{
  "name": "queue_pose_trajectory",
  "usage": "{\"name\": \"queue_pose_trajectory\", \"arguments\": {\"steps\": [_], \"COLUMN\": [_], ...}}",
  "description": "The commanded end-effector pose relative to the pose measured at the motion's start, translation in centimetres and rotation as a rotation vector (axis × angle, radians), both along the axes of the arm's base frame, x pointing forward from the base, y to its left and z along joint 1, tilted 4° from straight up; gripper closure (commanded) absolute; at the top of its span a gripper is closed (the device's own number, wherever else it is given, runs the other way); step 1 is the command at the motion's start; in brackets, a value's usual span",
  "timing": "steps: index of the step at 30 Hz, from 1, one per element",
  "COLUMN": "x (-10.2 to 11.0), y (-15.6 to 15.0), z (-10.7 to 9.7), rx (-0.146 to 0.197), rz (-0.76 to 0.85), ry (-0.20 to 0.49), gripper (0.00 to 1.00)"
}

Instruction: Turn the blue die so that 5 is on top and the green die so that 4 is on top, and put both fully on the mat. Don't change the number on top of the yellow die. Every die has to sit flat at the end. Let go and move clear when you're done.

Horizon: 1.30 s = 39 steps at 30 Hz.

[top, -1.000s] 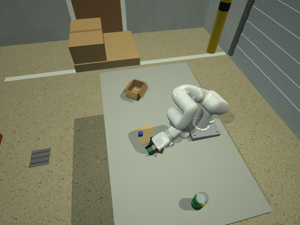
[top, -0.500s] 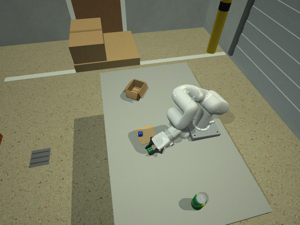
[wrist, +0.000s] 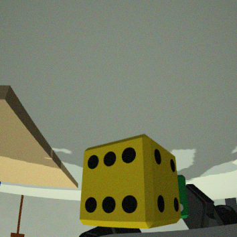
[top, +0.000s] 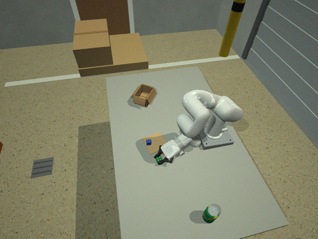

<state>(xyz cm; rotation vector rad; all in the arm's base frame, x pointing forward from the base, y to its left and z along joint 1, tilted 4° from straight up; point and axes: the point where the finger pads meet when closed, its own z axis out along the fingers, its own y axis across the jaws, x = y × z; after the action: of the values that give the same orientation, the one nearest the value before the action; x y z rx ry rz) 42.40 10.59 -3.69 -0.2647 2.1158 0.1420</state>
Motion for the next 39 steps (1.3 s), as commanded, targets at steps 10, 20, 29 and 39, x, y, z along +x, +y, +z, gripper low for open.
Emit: {"name": "queue_pose_trajectory", "arguments": {"steps": [10,20,29,39], "x": [-0.6,-3.2,-4.1,-4.0], "y": [-0.1,-0.8,-1.0,-0.9], "z": [0.5,2.1,2.7,4.5], "rx": [0.001,0.001,0.001,0.001], "rz": [0.000,0.000,0.001,0.001], "ry": [-0.002,-0.002,-0.002,-0.002], "gripper": [0.53,0.53,0.53,0.53]}}
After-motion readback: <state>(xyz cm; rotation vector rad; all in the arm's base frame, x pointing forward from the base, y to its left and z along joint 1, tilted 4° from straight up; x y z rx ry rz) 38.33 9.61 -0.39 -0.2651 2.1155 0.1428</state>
